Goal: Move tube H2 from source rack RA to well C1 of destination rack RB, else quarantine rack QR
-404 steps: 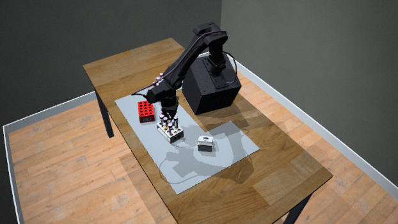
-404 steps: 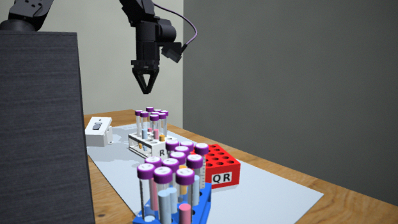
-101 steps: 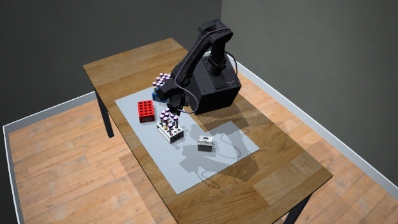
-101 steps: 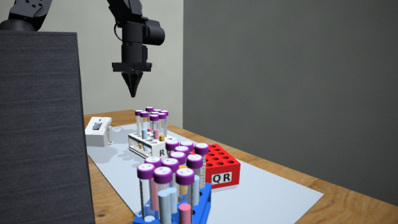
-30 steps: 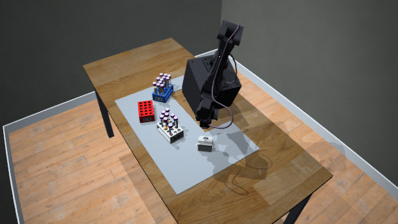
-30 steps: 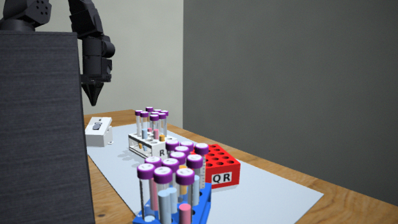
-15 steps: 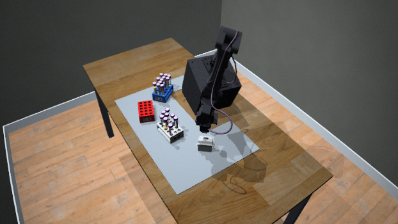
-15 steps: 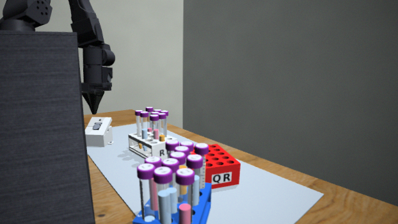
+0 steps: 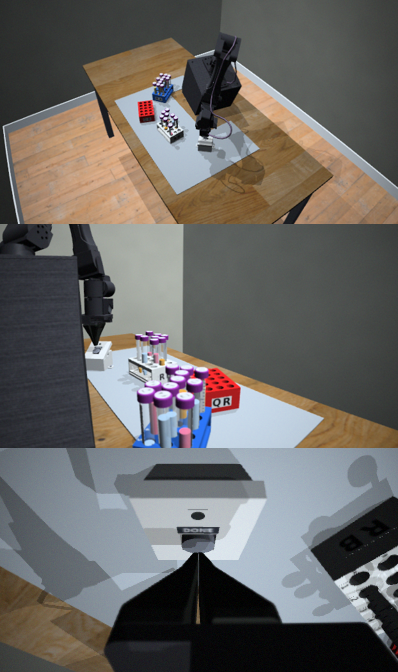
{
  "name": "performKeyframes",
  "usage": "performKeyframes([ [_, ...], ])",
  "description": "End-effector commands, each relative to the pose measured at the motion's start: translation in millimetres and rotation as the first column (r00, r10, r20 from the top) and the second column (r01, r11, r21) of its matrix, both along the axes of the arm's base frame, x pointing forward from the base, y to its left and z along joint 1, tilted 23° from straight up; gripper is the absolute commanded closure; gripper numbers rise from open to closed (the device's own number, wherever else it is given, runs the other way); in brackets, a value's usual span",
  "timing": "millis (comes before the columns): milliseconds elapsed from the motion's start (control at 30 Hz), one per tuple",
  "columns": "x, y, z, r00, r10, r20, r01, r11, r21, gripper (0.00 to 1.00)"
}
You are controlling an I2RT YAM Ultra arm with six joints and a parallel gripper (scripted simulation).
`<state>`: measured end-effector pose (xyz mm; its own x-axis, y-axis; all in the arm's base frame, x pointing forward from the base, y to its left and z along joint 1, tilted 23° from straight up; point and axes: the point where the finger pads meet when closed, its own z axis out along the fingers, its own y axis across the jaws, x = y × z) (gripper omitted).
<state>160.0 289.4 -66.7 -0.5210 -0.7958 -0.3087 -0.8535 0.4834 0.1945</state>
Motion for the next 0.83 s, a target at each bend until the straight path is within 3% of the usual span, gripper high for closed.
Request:
performKeyframes([
  [0, 15.4, 14, 5.2, 0.999, -0.022, 0.037, 0.021, 0.999, 0.039, 1.0],
  [33, 17.9, 18, 12.9, 0.998, -0.023, 0.051, 0.02, 0.998, 0.059, 1.0],
  [300, 12.1, 17, 1.8, 0.999, -0.014, 0.037, 0.012, 0.999, 0.039, 1.0],
  [333, 18.2, 21, 13.4, 0.998, -0.021, 0.058, 0.017, 0.997, 0.069, 1.0],
  [467, 11.6, 17, -1.0, 0.999, -0.014, 0.037, 0.013, 0.999, 0.039, 1.0],
  [800, 0.1, 5, -16.1, 1.0, -0.012, 0.016, 0.012, 1.0, 0.009, 1.0],
])
